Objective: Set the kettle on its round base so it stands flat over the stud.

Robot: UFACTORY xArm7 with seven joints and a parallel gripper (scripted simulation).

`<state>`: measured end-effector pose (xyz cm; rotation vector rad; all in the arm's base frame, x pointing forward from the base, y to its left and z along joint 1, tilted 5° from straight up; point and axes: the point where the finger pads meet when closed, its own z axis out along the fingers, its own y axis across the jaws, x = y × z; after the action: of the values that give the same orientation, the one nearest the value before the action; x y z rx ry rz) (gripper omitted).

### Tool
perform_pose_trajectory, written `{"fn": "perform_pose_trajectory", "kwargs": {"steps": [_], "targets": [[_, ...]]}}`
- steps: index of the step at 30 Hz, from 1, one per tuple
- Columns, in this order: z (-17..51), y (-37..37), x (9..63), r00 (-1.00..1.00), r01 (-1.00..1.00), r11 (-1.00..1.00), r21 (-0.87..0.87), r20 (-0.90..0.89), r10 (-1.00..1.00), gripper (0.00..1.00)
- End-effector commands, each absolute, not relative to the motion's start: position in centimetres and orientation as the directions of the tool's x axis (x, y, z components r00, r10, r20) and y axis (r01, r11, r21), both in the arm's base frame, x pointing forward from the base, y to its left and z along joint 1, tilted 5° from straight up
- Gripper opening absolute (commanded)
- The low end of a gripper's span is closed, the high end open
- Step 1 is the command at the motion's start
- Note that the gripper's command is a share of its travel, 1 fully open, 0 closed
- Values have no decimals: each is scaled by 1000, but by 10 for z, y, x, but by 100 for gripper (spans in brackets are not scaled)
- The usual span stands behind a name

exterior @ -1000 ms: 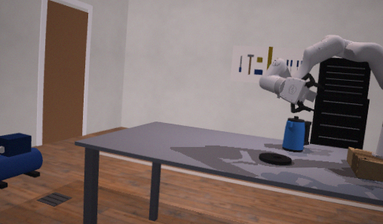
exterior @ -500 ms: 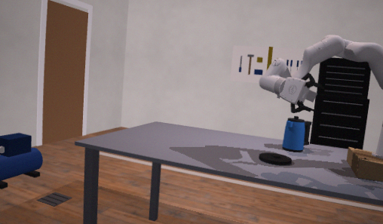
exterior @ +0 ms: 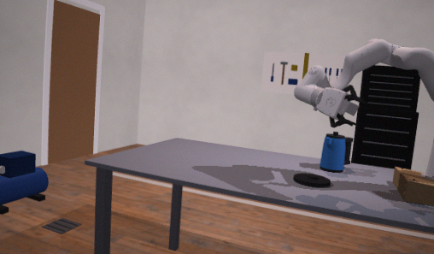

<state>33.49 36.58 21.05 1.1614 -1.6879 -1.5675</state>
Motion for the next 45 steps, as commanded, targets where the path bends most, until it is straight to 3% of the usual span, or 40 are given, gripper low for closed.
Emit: {"fn": "perform_pose_trajectory", "kwargs": {"steps": [1,21,45], "targets": [[207,356,341,-475,-263,-28,964,-155,-866,81],[180,250,392,-497,-549,207,810,-118,-860,81],[189,44,443,-492,-798,428,424,-50,-869,81]]}}
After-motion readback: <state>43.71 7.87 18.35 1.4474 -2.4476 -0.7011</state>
